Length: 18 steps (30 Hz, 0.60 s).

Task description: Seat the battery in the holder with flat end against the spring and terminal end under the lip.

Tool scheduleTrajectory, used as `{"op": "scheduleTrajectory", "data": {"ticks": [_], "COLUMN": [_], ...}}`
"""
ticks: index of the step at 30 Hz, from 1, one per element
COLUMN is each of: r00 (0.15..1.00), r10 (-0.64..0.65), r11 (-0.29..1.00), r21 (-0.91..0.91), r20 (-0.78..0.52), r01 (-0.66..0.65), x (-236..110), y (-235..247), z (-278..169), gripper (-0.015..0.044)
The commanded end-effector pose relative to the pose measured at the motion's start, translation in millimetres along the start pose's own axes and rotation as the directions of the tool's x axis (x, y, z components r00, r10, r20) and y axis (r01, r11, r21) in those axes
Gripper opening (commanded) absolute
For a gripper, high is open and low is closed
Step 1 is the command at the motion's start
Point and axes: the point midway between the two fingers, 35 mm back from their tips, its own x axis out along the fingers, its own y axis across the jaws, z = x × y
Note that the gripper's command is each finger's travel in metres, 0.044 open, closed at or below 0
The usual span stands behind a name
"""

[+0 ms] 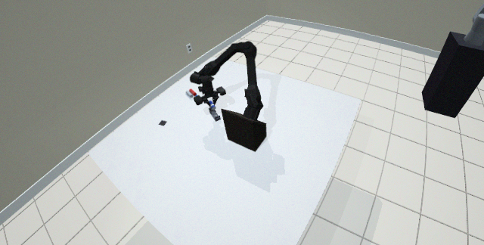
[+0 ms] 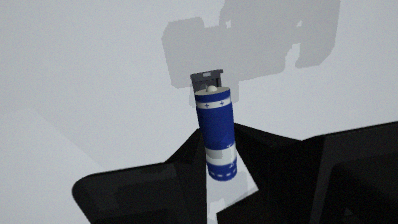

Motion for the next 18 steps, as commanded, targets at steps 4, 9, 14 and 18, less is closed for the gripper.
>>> {"op": "scheduleTrajectory", "data": {"ticks": [4,9,14,18], "r00": [0.999,0.995,0.988,0.982], "r10": [0.007,0.015,0.021,0.025], "r11": [1.0,1.0,1.0,1.0], "r21": [-0.012,-0.013,-0.013,-0.012], "r20": [0.054,0.104,0.153,0.19], "r01": [-0.006,-0.014,-0.019,-0.023], "x": [12,21,28,33], "y": [1,3,2,0], "z": [1,2,3,4], "gripper": [0.0087,0.0087,0.0087,0.0087]}}
